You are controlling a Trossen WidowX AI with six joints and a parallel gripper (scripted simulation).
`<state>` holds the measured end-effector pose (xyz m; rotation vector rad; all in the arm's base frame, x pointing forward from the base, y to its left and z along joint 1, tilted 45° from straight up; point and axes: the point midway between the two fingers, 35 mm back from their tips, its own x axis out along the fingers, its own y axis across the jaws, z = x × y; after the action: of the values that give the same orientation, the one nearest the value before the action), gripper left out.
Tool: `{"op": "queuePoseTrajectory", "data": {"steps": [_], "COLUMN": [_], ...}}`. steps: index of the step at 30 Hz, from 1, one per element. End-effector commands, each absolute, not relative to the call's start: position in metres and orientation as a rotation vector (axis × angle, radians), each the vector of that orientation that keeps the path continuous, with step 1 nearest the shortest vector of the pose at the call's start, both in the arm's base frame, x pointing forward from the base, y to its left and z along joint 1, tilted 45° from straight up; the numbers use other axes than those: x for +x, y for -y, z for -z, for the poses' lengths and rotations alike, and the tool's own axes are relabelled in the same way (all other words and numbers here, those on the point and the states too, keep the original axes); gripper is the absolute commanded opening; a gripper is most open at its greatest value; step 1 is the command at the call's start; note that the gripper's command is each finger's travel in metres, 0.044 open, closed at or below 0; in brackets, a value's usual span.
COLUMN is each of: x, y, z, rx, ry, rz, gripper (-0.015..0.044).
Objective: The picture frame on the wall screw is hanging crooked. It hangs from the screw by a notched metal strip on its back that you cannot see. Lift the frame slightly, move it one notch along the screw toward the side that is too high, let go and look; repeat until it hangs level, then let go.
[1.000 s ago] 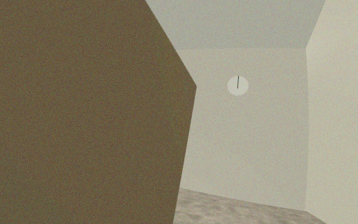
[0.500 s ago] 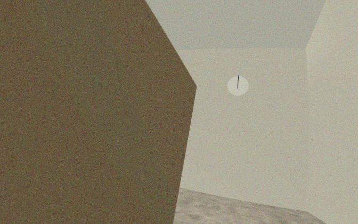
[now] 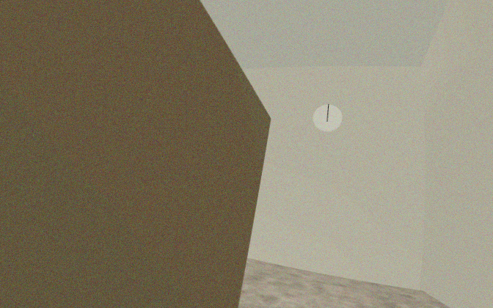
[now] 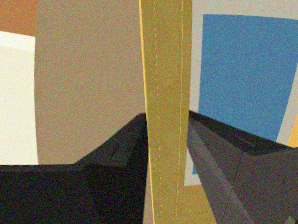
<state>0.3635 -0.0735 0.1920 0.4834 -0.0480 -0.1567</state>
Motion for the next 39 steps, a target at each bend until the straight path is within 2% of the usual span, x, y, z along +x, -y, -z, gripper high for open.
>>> {"op": "queuePoseTrajectory", "data": {"steps": [1, 39], "x": [0.3641, 0.3634], "y": [0.0715, 0.0768], "z": [-0.1935, -0.1892], "rx": [0.485, 0.483], "ry": [0.051, 0.049], "rz": [0.145, 0.16], "gripper": [0.0, 0.0]}}
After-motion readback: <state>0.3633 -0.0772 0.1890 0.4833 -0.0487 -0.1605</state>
